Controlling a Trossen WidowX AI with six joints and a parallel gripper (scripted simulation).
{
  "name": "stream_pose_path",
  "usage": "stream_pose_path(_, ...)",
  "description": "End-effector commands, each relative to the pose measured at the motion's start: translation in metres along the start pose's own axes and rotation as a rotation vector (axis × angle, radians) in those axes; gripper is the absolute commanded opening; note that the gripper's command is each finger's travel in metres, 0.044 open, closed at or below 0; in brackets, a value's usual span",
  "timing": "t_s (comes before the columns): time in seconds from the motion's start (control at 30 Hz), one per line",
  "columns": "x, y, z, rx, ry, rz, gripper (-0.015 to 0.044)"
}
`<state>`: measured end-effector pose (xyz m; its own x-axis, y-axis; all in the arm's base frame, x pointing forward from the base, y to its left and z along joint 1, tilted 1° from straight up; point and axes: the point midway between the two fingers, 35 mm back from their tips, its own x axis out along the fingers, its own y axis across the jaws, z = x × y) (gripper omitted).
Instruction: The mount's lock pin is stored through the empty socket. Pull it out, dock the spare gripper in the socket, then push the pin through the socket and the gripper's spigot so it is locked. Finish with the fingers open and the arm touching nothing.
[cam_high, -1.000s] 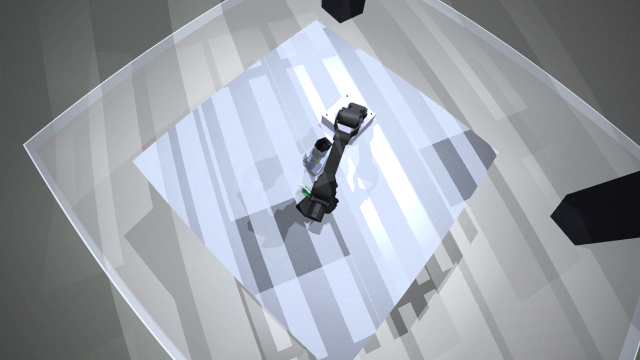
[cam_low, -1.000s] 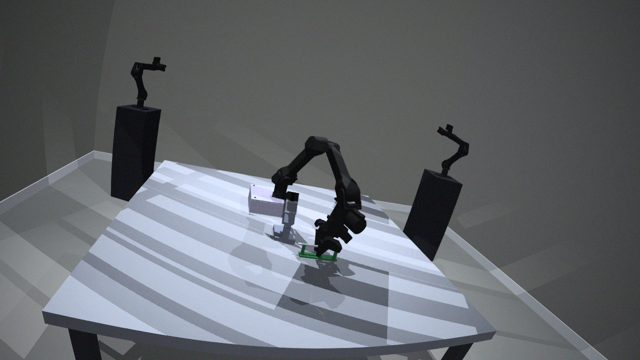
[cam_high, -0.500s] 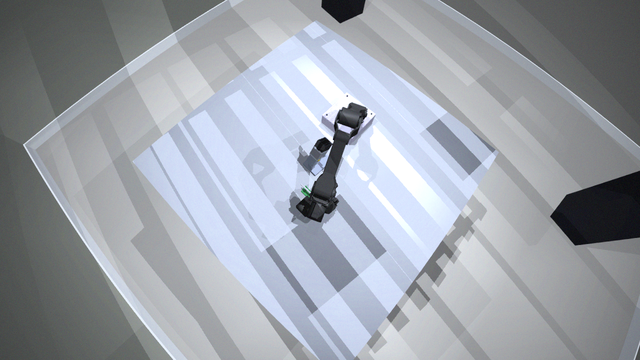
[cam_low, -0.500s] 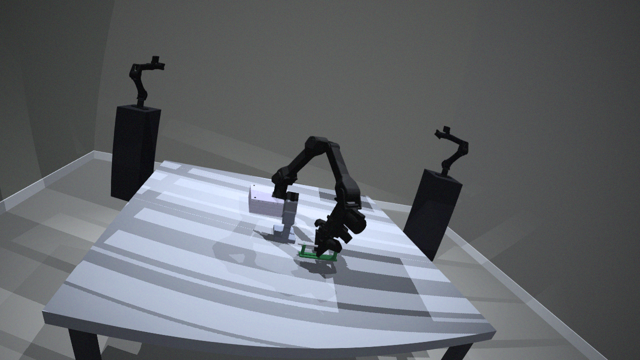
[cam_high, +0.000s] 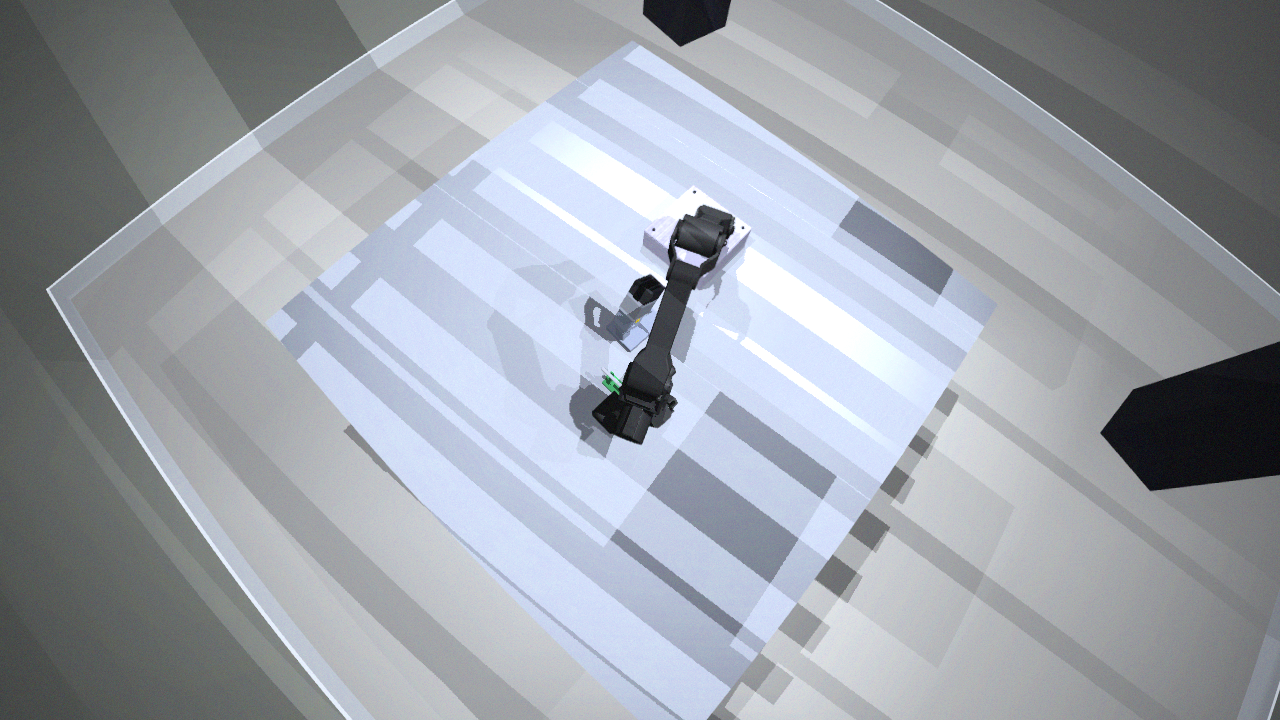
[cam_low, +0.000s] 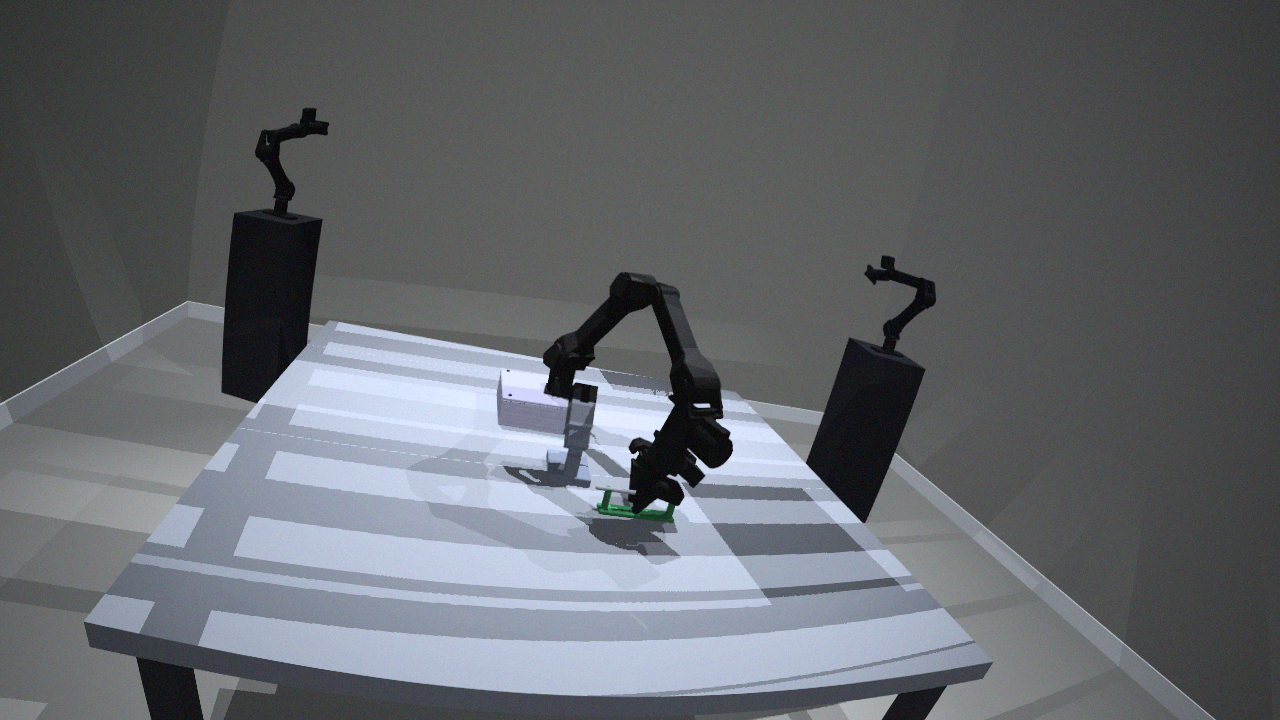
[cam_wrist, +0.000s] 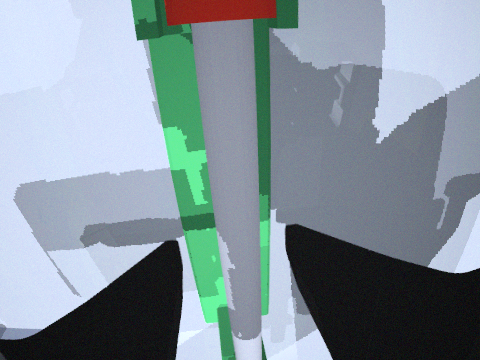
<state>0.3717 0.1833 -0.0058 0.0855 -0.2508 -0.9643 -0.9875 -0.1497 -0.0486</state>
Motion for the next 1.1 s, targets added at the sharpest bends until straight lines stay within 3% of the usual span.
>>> stream_pose_path(0.0,0.002,0.0,0.0,-0.002,0.005,0.002,0.018)
stream_pose_path(0.33,0.002,0.0,0.0,-0.002,0.005,0.002,0.018)
stream_pose_path(0.53,0.002,0.0,0.0,-0.002,0.005,0.002,0.0023)
stream_pose_path(0.63,0.002,0.0,0.0,-0.002,0.005,0.002,0.0003)
stream_pose_path(1.07,-0.013,-0.001,-0.004,-0.001,0.005,0.002,0.0)
